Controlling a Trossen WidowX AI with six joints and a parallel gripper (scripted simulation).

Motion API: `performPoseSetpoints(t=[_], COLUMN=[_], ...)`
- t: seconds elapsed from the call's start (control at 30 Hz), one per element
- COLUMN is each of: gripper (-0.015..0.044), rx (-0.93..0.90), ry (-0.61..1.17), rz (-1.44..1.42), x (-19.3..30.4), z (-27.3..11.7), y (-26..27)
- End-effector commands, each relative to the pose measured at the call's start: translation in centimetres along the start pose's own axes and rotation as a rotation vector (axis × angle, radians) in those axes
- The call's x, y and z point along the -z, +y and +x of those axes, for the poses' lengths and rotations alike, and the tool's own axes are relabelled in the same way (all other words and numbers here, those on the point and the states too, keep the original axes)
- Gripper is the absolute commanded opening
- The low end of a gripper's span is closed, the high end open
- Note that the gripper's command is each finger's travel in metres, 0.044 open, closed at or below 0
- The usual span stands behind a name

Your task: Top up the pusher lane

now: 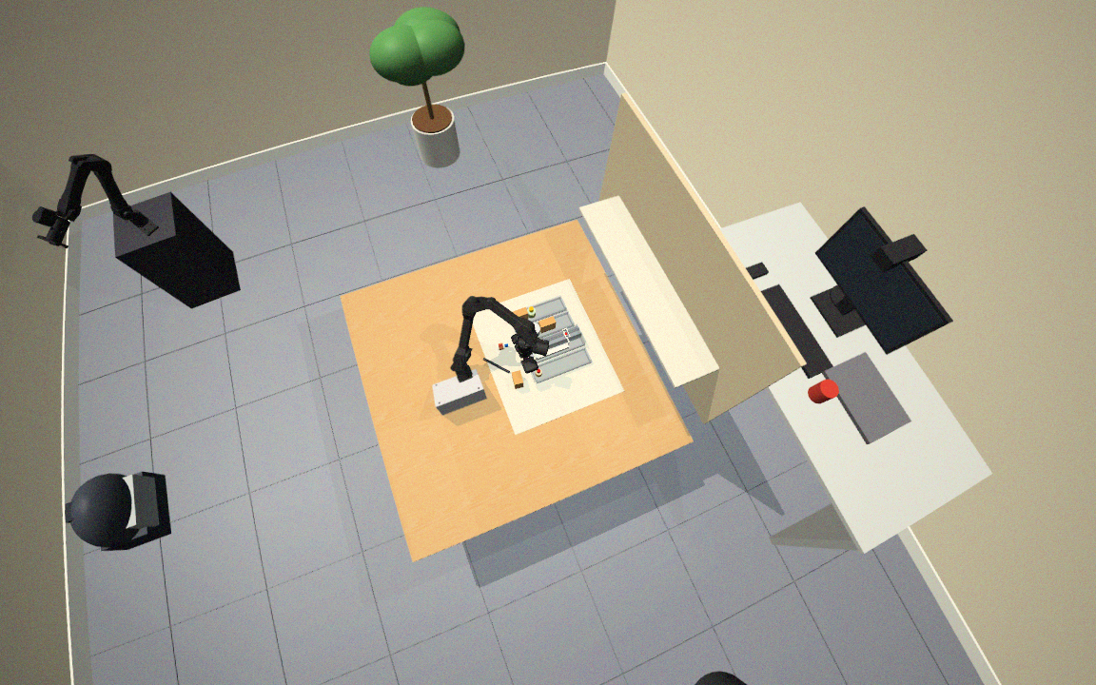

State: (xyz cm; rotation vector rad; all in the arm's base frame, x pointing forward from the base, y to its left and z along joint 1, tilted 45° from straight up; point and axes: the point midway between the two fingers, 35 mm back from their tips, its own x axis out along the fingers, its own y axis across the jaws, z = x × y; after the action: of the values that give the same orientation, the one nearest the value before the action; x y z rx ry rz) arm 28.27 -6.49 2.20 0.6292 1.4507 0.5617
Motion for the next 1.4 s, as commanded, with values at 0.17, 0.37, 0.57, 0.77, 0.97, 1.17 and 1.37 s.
performPoseSetpoints(t=[0.17, 0.37, 0.57, 0.77, 0.97, 1.17, 1.37], gripper=[0.0000, 0.0000, 0.0000, 0.0000, 0.0000, 0.0000, 0.0000], rx=[-0.001, -0.001, -0.001, -0.001, -0.001, -0.001, -0.001], ry=[-0.006, -0.006, -0.007, -0.007, -0.007, -0.007, -0.007], rz=[0.002, 0.002, 0.002, 0.002, 0.001, 0.001, 0.001], x=[-0.7, -1.0, -1.3, -1.6, -1.9, -2.2, -2.5], z=[0.0, 0.0, 0.0, 0.0, 0.0, 0.0, 0.0], y=[-0.1, -0.1, -0.1, -0.1, -0.1, -0.1, 0.0])
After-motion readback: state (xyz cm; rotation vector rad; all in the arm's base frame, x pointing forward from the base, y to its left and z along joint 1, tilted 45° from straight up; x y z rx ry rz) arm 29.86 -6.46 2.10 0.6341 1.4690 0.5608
